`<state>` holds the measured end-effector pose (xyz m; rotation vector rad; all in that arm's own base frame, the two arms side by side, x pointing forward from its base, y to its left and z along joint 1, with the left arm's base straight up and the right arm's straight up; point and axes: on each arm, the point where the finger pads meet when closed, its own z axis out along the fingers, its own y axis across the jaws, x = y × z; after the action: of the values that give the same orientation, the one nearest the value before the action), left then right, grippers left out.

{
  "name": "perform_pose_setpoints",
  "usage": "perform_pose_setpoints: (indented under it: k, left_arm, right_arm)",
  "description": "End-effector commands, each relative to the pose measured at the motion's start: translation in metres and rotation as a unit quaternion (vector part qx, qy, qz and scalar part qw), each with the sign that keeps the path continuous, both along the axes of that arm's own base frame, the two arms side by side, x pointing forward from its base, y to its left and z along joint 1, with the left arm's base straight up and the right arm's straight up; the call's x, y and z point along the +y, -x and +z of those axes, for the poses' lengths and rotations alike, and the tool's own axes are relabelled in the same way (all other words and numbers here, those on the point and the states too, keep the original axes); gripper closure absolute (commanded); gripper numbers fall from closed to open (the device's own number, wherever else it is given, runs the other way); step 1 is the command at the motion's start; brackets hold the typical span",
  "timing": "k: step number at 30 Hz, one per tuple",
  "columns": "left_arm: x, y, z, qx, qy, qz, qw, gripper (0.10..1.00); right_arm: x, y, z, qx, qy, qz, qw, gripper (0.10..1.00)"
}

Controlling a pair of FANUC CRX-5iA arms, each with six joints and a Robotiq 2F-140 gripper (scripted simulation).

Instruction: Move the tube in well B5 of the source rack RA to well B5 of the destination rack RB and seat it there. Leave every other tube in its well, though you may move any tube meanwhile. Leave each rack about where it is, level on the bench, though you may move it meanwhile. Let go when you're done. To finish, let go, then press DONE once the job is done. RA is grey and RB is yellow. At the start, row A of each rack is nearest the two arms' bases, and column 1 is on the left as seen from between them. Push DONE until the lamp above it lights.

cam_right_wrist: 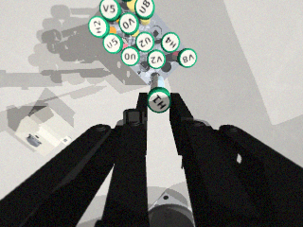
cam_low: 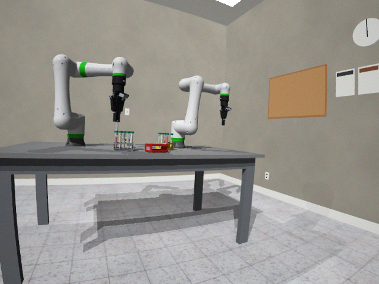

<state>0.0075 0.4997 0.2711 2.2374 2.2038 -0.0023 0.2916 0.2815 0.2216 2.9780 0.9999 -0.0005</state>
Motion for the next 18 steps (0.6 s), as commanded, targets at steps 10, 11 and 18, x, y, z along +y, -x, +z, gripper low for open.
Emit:
perform_pose_setpoints:
  k: [10,11,18]
  left_arm:
    - [0.0003,-0.0001,0.0009,0.000,-0.001,0.000,1.000,0.999]
    - [0.0003,-0.0001,0.0009,0.000,-0.001,0.000,1.000,0.999]
    - [0.0003,-0.0001,0.0009,0.000,-0.001,0.000,1.000,0.999]
  right_arm:
    - [0.0002,-0.0004,0.0007,-0.001,-0.001,0.000,1.000,0.999]
    - [0.0002,-0.0004,0.0007,-0.001,-0.001,0.000,1.000,0.999]
    - [0.0011,0.0027,0.0007,-0.001,-0.001,0.000,1.000,0.999]
